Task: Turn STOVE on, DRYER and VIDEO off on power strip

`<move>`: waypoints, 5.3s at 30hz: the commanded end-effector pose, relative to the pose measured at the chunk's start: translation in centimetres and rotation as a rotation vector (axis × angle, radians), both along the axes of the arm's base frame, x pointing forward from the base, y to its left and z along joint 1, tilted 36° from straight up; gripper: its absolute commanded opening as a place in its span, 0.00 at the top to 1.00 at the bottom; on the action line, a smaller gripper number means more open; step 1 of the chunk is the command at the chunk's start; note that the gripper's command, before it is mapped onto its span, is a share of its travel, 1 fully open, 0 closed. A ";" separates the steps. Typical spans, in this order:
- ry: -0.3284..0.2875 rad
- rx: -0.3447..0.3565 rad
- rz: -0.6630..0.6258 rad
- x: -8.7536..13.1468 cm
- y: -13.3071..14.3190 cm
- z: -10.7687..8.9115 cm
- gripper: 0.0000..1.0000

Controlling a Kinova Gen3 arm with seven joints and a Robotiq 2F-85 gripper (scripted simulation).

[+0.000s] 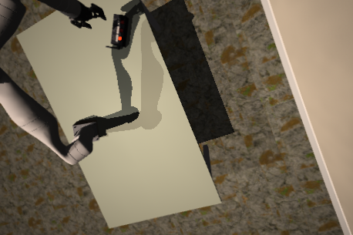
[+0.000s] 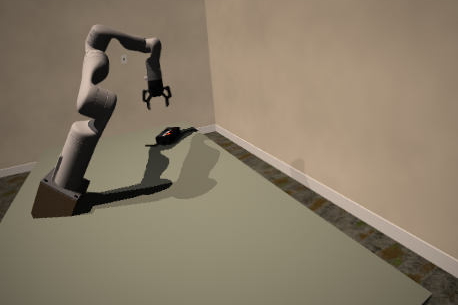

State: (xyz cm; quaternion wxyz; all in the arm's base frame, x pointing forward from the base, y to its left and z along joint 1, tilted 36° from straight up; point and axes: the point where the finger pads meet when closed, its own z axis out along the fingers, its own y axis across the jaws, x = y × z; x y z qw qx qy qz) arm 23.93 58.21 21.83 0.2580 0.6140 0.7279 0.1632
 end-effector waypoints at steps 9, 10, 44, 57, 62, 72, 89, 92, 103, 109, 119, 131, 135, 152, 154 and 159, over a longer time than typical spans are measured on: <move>-0.001 0.001 0.001 -0.1 0.1 0.1 0.00; -0.001 0.005 -0.003 0.0 0.0 0.0 0.00; -0.051 0.345 -0.482 6.7 -5.7 -2.3 1.00; -0.051 0.345 -0.482 6.7 -5.7 -2.3 1.00; -0.051 0.345 -0.482 6.7 -5.7 -2.3 1.00; -0.050 0.344 -0.482 6.7 -5.7 -2.4 1.00; -0.047 0.343 -0.481 7.4 -5.8 -3.5 1.00; -0.047 0.343 -0.481 7.6 -5.8 -3.8 1.00; -0.047 0.343 -0.481 8.3 -5.9 -4.8 1.00; -0.047 0.343 -0.481 8.7 -5.9 -5.4 1.00; -0.047 0.343 -0.481 9.1 -6.0 -5.9 1.00; -0.047 0.343 -0.481 9.2 -6.0 -6.1 1.00; -0.047 0.343 -0.481 9.2 -6.0 -6.1 1.00; -0.047 0.343 -0.481 9.2 -6.0 -6.1 1.00; -0.047 0.343 -0.481 9.2 -6.0 -6.1 1.00; -0.047 0.343 -0.481 9.2 -6.0 -6.1 1.00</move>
